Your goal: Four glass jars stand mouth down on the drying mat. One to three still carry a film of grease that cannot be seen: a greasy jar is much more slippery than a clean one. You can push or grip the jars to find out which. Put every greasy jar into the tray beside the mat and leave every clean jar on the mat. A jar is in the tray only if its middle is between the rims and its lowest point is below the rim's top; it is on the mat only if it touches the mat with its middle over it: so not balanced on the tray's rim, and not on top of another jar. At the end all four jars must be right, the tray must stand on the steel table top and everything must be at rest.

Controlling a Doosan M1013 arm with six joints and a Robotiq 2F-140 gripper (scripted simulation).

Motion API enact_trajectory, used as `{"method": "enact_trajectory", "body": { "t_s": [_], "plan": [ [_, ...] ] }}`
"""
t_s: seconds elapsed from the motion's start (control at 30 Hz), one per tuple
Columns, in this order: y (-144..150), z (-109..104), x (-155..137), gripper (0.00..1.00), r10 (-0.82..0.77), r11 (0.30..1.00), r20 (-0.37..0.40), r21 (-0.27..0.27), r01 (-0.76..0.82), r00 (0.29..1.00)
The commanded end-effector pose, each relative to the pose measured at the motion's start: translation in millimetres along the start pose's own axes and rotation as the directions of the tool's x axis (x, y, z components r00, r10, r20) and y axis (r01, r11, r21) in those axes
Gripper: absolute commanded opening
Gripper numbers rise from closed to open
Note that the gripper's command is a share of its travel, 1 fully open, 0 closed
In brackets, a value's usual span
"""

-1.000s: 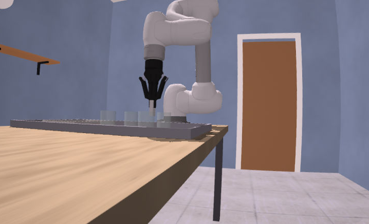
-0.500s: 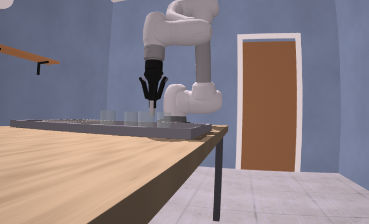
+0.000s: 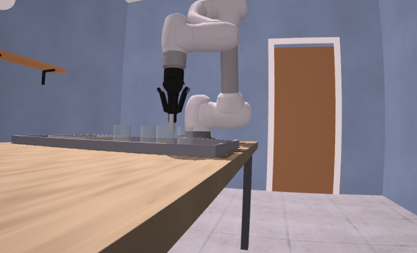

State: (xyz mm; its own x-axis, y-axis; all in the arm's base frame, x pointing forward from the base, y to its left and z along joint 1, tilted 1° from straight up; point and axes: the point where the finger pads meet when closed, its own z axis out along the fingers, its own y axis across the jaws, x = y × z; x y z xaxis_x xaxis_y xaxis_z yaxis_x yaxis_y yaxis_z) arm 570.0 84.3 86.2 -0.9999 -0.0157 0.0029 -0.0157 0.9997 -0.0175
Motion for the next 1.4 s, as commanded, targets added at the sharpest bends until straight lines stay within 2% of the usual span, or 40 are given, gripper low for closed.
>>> {"method": "enact_trajectory", "body": {
  "t_s": [0.0,1.37],
  "plan": [
    [1.4,-0.5,-4.4,0.00,0.007,1.000,0.003,-0.001,-0.007,1.000],
    [1.4,-0.6,-9.2,0.00,0.007,1.000,0.003,-0.001,-0.007,1.000]
  ]
}}
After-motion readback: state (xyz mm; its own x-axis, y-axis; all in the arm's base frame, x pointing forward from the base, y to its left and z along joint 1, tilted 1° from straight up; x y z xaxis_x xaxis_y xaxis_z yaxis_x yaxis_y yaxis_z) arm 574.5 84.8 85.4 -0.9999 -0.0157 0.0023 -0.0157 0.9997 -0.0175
